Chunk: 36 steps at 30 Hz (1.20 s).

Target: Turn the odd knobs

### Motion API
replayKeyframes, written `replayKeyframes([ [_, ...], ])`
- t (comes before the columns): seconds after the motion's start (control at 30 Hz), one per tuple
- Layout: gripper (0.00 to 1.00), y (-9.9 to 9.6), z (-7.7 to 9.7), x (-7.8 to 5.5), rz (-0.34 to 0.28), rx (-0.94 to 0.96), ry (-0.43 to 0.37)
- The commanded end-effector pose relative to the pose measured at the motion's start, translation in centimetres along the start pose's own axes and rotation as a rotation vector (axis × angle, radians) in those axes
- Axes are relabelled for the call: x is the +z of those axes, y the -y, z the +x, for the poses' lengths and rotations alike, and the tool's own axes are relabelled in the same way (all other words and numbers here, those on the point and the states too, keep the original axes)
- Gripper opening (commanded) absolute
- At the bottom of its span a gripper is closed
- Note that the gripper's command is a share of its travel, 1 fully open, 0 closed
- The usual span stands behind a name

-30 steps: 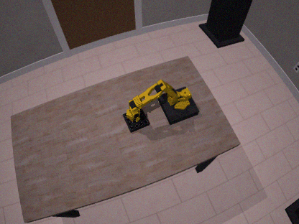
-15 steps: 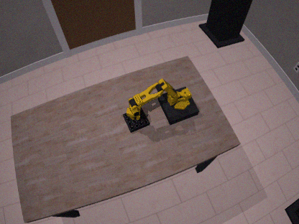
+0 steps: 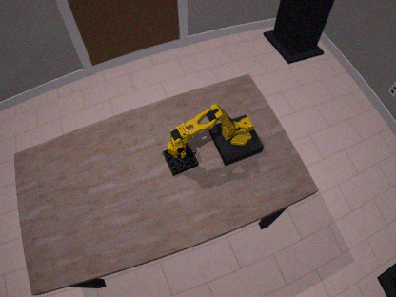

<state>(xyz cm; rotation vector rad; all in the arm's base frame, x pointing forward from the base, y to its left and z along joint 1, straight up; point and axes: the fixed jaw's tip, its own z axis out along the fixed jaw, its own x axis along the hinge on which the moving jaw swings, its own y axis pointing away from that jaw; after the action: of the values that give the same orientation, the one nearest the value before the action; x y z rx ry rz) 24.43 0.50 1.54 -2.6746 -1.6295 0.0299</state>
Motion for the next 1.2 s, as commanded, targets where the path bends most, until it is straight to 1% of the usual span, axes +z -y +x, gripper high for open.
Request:
replayKeyframes([
  [0.0, 0.08, -0.3, 0.1, -0.6, -0.020, -0.006, -0.012],
  [0.13, 0.08, -0.2, 0.0, -0.6, -0.020, -0.006, -0.012],
  [0.27, 0.08, 0.4, -0.3, -0.8, -0.020, -0.006, -0.012],
  [0.5, 0.08, 2.6, -1.5, -1.2, -0.020, -0.006, -0.012],
  [0.57, 0.08, 2.6, -1.5, -1.2, -0.020, -0.006, -0.012],
  [0.73, 0.08, 4.5, -2.5, -1.1, -0.020, -0.006, -0.012],
  [0.87, 0.08, 5.5, -3.1, -0.9, -0.020, -0.006, -0.012],
  [0.97, 0.08, 5.8, -3.3, -0.8, -0.020, -0.006, -0.012],
  [1.17, 0.08, 5.9, -3.3, -0.8, -0.020, -0.006, -0.012],
])
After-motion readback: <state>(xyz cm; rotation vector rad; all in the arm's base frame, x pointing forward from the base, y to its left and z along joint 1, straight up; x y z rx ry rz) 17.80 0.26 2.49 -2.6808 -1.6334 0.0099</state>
